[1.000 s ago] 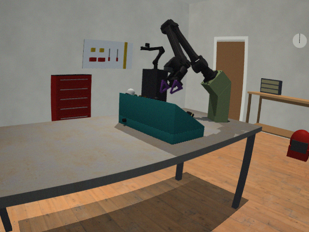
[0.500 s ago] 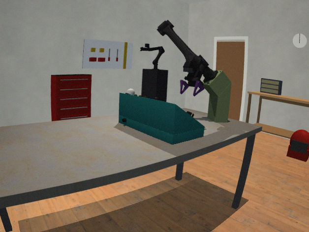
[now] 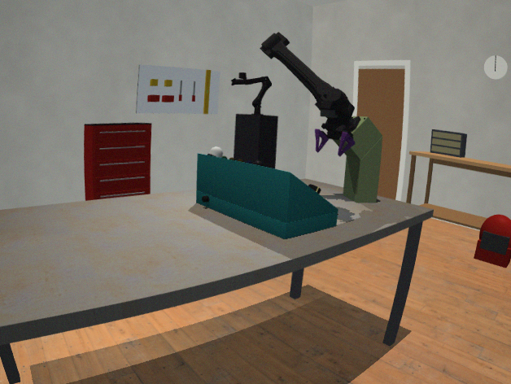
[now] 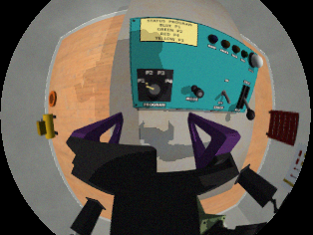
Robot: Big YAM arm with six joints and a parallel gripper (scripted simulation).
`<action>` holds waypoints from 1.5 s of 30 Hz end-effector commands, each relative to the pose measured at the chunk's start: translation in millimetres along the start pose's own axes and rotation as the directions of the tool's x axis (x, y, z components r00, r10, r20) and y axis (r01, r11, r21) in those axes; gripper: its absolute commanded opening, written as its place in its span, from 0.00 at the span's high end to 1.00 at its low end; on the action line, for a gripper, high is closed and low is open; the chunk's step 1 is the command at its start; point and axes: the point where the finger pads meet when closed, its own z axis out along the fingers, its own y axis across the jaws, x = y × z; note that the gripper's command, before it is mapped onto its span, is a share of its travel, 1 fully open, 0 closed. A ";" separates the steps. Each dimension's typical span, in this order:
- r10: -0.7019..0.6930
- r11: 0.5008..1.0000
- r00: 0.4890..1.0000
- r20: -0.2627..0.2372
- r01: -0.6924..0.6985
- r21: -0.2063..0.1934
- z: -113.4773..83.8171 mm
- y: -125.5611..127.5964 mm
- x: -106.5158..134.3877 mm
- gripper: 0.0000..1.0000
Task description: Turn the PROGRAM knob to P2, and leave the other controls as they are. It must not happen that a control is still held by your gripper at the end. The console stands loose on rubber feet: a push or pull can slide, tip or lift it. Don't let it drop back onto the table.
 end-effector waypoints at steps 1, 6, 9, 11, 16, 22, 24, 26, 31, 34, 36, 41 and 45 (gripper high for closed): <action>0.029 1.000 1.000 -0.004 -0.030 -0.004 -3.6 6.0 0.2 0.00; 0.025 1.000 1.000 -0.003 -0.025 -0.008 -9.0 7.2 2.9 0.00; 0.032 0.999 0.999 -0.004 -0.032 -0.001 -6.6 4.5 2.8 0.00; 0.034 0.999 0.999 -0.004 -0.034 0.000 -6.1 4.0 2.6 0.30; 0.034 0.999 0.999 -0.004 -0.034 0.000 -6.1 4.0 2.6 0.30; 0.033 0.999 0.999 -0.004 -0.033 0.000 -6.1 4.0 2.6 0.30; 0.033 0.999 0.999 -0.004 -0.033 0.000 -6.1 4.0 2.6 0.30; 0.033 0.999 0.999 -0.004 -0.033 0.000 -6.1 4.0 2.6 0.30; 0.033 0.999 0.999 -0.004 -0.033 0.000 -6.1 4.0 2.6 0.30; 0.033 0.999 0.999 -0.004 -0.033 0.000 -6.1 4.0 2.6 0.30; 0.033 0.999 0.999 -0.004 -0.033 0.000 -6.1 4.0 2.6 0.30; 0.033 0.999 0.999 -0.004 -0.033 0.000 -6.1 4.0 2.6 0.30; 0.033 0.999 0.999 -0.004 -0.033 0.000 -6.1 4.0 2.6 0.30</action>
